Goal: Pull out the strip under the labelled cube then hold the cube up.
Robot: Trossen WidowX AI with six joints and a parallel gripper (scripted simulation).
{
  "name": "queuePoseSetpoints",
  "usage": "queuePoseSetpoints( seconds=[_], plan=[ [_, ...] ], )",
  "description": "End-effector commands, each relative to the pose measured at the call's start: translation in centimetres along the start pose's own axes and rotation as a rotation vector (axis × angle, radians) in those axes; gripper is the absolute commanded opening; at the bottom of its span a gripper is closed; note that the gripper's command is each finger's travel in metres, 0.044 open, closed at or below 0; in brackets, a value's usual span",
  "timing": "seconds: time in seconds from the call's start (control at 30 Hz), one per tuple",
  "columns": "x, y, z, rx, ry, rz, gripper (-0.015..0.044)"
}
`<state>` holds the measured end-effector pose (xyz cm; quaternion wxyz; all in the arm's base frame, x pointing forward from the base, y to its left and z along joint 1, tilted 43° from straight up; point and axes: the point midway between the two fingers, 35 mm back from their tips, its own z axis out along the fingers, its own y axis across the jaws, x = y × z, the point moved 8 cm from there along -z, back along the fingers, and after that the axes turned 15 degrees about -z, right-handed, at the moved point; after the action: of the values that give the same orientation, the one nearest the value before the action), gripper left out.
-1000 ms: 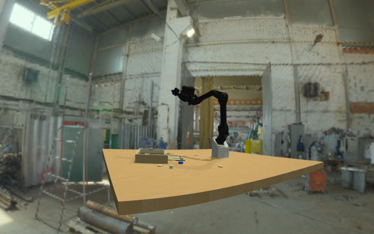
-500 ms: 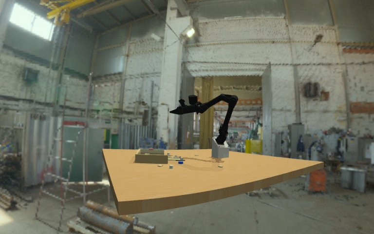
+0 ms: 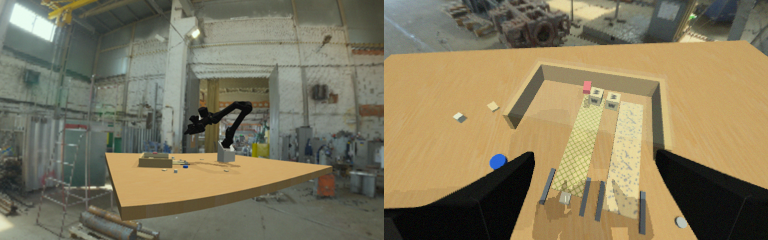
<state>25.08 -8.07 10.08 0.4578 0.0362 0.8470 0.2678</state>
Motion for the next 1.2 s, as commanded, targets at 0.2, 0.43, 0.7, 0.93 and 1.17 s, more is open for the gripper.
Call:
queuePoseSetpoints(
  seconds=[0.2,0.43,0.7,0.93,1.17],
  plan=[
    [0.3,0.4,0.0,-0.023,0.007,-0.006,0.04],
    [-1.6,-0.4,4.1,-0.058,0.224,0.086,0.0216],
    [-2.8,0.0,10.2,-0.099,0.569,0.189,0.0006],
    [-2.6,1.7,14.9,-0.124,0.89,0.25,0.0],
    [-2.4,2.2,15.8,-0.128,0.959,0.26,0.0]
  ],
)
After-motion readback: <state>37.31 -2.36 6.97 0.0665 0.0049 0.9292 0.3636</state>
